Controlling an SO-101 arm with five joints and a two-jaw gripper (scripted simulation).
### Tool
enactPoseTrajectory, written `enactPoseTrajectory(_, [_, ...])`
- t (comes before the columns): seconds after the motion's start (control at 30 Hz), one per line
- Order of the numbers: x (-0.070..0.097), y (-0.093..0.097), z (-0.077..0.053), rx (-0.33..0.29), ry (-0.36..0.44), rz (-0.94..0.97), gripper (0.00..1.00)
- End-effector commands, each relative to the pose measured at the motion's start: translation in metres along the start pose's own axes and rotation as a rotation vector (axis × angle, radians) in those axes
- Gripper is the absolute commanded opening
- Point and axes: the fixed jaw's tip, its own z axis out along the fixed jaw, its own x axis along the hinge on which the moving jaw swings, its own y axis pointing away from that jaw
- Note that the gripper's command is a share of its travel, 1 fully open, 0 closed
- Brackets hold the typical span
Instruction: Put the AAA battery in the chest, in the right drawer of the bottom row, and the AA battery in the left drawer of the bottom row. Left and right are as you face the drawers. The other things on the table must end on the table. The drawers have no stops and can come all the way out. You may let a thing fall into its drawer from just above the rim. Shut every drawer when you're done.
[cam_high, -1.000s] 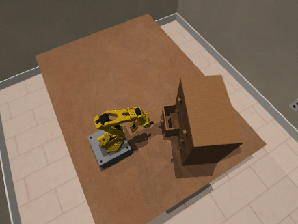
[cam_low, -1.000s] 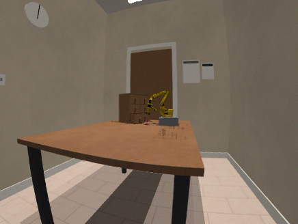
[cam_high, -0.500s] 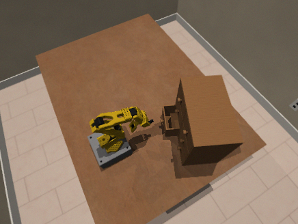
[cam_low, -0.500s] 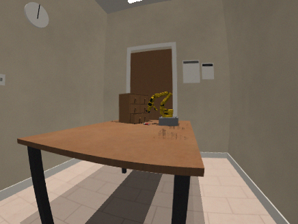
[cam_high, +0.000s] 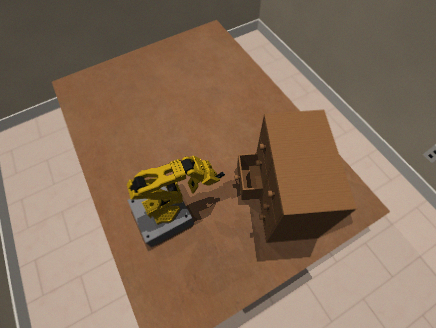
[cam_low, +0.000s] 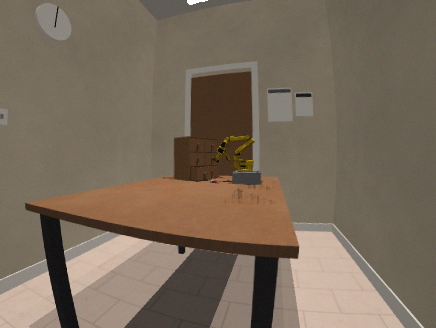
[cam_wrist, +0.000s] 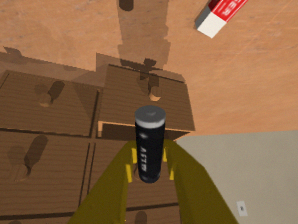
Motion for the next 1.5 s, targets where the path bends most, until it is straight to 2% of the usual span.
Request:
enactPoseTrajectory(0.0, [-0.001, 0.001, 0.001, -0.002, -0.007, 0.015, 0.0])
enactPoseTrajectory(0.37, [0.018, 0.002, 0.013, -0.003, -0.007, 0.015, 0.0])
enactPoseTrajectory(0.53, [0.018, 0.002, 0.013, -0.003, -0.007, 0.015, 0.0])
enactPoseTrajectory(0.93, [0.04, 0.002, 0.025, -0.003, -0.007, 0.015, 0.0])
enactPoseTrajectory(1.47, [0.04, 0.002, 0.025, -0.003, -0.008, 0.015, 0.0])
